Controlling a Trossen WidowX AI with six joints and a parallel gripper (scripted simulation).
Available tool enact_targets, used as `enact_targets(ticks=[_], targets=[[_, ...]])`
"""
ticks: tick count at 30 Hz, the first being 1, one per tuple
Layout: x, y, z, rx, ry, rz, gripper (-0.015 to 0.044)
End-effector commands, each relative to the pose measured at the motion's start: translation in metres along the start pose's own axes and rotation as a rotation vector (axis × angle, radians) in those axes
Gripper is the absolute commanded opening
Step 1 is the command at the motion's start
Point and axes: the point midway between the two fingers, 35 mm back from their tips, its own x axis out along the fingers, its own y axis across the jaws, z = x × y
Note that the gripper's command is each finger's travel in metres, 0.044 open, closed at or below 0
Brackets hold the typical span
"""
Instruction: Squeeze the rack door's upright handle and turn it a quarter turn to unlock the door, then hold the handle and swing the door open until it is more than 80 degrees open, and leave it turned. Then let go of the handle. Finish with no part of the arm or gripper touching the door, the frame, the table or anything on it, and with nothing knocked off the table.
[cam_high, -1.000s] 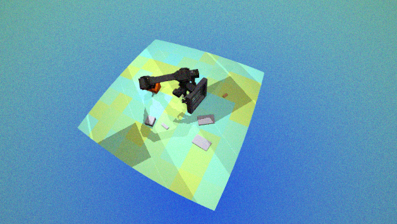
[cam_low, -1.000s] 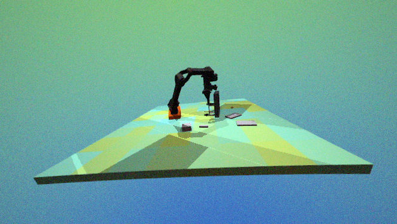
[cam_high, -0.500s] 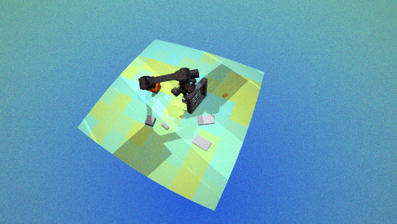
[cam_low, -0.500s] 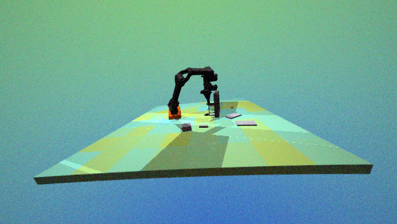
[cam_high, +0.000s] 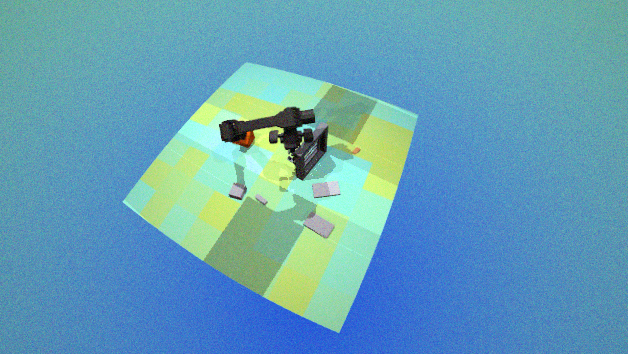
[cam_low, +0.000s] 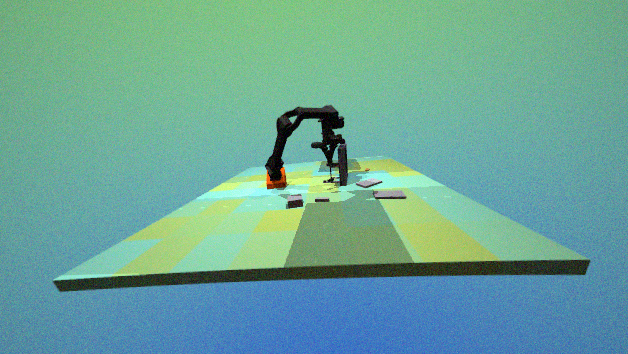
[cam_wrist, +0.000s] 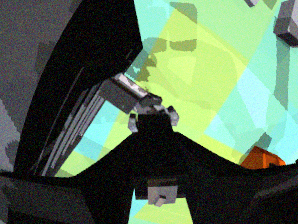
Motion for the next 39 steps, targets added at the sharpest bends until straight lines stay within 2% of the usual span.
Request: enact_targets(ticks=[1,17,33,39], targets=[[0.0010,0.0000,-0.0001,0.244,0.003,-0.003,0.0019],[0.0010,0.0000,-0.0001,0.998,0.001,-0.004,0.0019],[0.0010,0.0000,-0.0001,1.006,0.001,-0.004,0.0019],[0.0010,0.0000,-0.0001,1.006,0.001,-0.004,0.0177]])
